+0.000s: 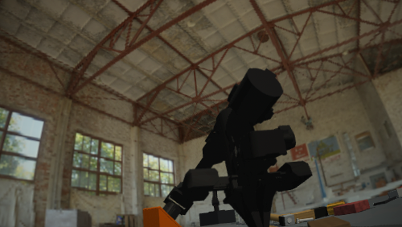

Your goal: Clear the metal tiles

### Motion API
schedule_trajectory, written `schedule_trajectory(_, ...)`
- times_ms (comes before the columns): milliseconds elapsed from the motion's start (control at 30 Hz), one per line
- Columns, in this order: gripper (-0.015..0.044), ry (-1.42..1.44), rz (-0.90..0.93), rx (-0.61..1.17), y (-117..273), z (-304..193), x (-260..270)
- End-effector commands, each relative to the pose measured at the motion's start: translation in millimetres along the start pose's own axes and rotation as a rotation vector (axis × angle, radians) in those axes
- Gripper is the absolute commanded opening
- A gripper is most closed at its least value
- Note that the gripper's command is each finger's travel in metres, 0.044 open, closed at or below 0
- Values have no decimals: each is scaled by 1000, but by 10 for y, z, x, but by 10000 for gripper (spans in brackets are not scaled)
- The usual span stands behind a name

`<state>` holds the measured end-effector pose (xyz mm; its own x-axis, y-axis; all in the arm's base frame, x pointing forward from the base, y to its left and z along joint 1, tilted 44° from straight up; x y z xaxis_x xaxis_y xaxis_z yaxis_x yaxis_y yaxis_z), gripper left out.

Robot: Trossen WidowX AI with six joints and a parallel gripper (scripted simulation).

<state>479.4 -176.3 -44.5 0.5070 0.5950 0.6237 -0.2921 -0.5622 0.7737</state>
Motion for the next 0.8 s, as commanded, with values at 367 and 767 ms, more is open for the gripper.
schedule_trajectory(367,0,74,4,-52,547,121,-18)
schedule_trajectory(767,0,91,25,-124,1013,130,-201)
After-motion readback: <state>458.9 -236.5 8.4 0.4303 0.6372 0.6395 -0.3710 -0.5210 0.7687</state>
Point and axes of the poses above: the point midway between the two fingers, 35 mm back from their tips, its own y axis back along the fingers, its own x axis across the jaws, z = x × y, the point moved 4 cm from there along y, back along the fingers, and after that the axes turned 2 degrees about -y, right-handed, at the moved point
